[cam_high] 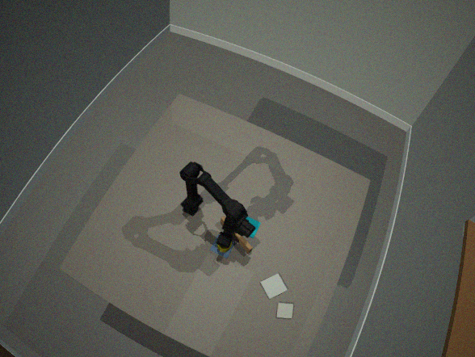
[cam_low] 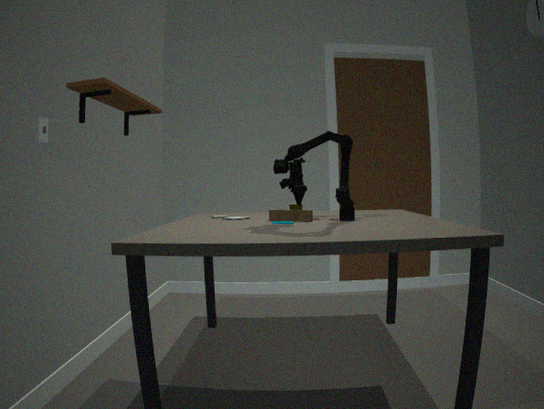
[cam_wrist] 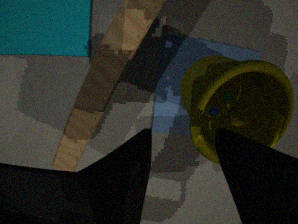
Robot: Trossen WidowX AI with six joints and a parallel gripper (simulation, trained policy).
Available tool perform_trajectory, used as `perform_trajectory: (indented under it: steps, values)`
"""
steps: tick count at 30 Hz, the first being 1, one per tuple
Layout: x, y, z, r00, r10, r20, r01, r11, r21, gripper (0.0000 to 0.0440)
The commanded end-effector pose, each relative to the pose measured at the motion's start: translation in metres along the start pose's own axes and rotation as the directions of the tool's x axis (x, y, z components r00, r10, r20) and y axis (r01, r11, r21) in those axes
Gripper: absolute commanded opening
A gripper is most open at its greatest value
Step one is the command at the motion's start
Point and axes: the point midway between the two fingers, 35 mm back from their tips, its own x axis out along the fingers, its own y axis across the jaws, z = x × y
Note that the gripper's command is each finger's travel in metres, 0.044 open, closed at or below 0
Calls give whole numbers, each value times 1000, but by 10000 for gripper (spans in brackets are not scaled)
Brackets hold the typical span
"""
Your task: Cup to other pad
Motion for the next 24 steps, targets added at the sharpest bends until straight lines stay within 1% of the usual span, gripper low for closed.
perform_trajectory:
  steps: [1, 12, 13, 21, 22, 24]
  values:
    - [14, -2, -2, 1000, 5, -23, -5, 1000, -26, 184]
    - [51, -5, -4, 999, 19, -38, -24, 992, -122, 191]
    - [53, -5, -4, 999, 21, -37, -26, 991, -133, 185]
    - [58, -8, -2, 999, 14, -29, -20, 973, -230, 8]
    - [57, -9, -2, 1000, 13, -28, -19, 971, -240, 0]
    - [54, -10, 0, 1000, 12, -20, -17, 966, -256, 4]
